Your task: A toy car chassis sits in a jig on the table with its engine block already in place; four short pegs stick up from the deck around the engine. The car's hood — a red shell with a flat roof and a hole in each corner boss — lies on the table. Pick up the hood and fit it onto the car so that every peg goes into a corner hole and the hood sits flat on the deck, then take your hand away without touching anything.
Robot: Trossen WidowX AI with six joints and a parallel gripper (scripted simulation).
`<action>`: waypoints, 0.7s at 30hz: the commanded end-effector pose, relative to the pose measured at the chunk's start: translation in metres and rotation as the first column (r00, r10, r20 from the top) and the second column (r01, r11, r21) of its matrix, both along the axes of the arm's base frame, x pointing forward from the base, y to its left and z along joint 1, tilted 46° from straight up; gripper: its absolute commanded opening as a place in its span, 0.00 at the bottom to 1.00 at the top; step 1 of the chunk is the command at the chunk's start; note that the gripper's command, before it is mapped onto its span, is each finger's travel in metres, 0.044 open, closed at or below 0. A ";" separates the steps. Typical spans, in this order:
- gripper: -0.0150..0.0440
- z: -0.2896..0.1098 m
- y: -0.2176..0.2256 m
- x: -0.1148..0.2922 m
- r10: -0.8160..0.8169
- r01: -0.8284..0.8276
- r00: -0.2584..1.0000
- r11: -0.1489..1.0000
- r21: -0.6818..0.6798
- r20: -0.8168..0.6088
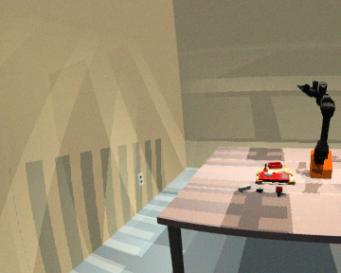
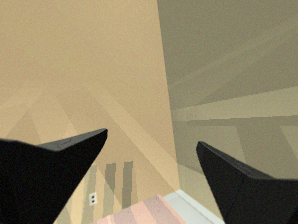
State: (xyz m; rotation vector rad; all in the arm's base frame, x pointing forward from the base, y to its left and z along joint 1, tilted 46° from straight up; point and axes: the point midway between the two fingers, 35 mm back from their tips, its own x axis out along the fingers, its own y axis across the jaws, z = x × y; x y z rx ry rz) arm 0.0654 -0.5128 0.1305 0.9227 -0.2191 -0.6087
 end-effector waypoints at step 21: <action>1.00 -0.139 0.143 0.167 0.498 -0.503 0.860 0.864 -0.022 -0.115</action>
